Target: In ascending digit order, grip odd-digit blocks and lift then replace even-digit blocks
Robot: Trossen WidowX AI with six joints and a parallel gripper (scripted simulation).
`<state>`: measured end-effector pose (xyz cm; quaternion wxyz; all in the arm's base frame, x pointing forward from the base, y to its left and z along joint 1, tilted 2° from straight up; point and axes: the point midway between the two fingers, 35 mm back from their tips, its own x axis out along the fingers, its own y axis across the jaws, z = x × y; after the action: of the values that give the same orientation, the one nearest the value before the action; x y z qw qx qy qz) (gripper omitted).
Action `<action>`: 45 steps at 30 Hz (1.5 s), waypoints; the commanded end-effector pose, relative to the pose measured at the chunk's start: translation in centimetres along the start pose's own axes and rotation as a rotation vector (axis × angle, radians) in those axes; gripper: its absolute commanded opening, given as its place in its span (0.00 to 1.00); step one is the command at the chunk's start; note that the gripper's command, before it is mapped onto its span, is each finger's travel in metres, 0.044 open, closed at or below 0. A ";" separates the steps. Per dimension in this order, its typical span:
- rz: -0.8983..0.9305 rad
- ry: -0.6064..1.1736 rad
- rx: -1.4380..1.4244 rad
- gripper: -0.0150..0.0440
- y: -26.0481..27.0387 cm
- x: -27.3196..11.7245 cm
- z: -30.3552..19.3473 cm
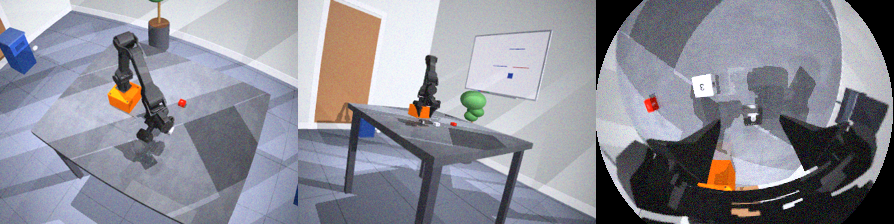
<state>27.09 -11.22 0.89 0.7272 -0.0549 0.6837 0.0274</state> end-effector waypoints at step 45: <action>0.008 0.008 -0.003 0.46 0.2 3.2 -0.3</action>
<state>26.98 -11.18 -2.28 0.7243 -0.0532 0.6869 0.0291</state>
